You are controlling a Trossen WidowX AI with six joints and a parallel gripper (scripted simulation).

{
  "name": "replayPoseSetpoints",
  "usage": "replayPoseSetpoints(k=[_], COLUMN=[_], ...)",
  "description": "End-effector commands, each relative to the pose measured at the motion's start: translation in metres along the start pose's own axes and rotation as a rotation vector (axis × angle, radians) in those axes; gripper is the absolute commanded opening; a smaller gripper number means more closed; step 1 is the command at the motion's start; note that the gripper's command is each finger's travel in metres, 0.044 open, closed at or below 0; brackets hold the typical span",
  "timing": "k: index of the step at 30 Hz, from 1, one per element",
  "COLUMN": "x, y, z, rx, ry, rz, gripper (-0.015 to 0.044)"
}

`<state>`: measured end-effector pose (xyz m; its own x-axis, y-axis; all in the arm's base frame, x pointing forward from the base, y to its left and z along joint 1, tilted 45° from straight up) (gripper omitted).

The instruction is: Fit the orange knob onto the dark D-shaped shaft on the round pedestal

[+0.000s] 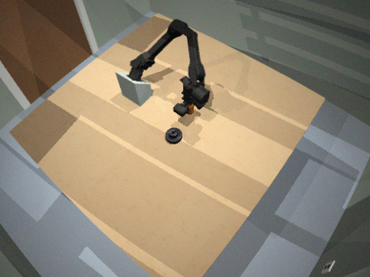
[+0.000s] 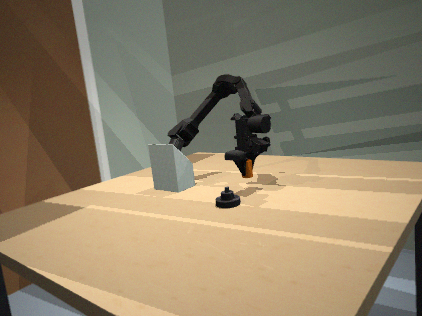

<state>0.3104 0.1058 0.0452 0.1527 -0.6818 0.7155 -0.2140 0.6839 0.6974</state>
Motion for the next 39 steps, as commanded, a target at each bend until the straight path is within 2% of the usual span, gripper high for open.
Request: replayPoseSetpoints(k=[1, 10, 39], x=[0.029, 0.082, 0.058], y=[0.003, 0.01, -0.069], z=[-0.004, -0.001, -0.006], rx=[0.007, 0.008, -0.001], ry=[-0.015, -0.014, -0.017], rz=[0.007, 0.001, 0.008], gripper=[0.0, 0.0, 0.0])
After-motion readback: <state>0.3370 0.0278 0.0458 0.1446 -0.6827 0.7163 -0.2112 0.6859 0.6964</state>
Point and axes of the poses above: the point midway between the two fingers, 35 mm back from their tips, its own x axis back along the fingers, its own y axis across the jaws, z = x × y, the point moved 5 cm from there along x, back along the fingers, and after that the axes turned 3 degrees about x, right-handed, at the moved point
